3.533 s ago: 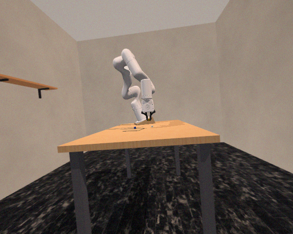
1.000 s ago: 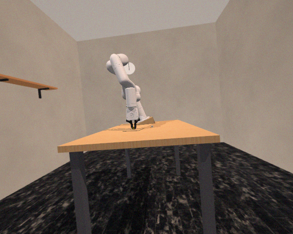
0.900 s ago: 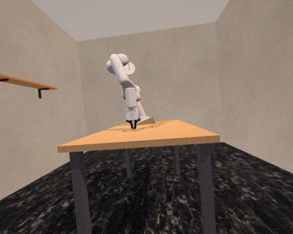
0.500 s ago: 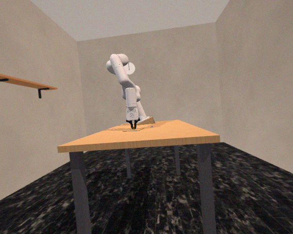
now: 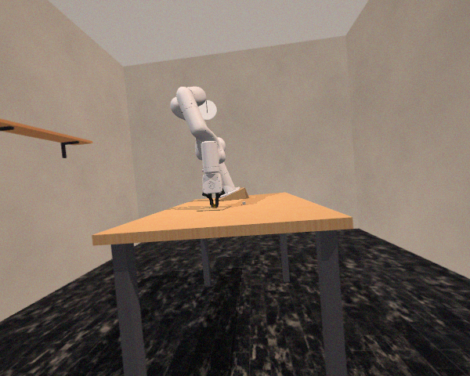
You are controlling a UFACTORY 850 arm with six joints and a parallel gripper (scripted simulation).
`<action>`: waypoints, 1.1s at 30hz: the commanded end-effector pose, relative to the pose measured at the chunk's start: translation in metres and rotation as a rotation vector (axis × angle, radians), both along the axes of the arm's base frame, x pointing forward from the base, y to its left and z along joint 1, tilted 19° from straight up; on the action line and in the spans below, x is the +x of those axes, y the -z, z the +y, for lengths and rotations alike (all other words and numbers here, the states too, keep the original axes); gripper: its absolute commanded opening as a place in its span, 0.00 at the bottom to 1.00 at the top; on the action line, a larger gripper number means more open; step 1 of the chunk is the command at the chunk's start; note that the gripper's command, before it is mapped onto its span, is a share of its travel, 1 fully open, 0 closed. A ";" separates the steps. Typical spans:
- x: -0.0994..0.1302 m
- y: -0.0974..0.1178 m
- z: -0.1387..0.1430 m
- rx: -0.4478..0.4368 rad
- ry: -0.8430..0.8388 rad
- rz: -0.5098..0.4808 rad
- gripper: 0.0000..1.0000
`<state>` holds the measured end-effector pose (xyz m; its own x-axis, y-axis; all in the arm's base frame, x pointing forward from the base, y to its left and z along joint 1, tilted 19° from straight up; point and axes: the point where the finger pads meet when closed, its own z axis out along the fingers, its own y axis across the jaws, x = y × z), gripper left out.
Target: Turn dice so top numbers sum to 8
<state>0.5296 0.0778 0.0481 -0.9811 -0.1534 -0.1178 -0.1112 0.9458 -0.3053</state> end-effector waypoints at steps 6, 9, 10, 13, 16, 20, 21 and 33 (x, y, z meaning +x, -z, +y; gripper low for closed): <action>0.001 -0.001 0.000 0.000 0.000 -0.002 0.11; 0.001 -0.001 0.000 0.000 0.000 -0.002 0.11; 0.001 -0.001 0.000 0.000 0.000 -0.002 0.11; 0.001 0.000 0.000 0.000 0.000 -0.002 0.11; 0.001 0.000 0.000 0.000 0.000 -0.002 0.11; 0.001 0.002 0.000 0.000 0.000 -0.002 0.11; 0.001 0.002 0.000 0.000 0.000 -0.002 0.11; 0.001 0.003 -0.001 0.000 0.000 -0.002 0.11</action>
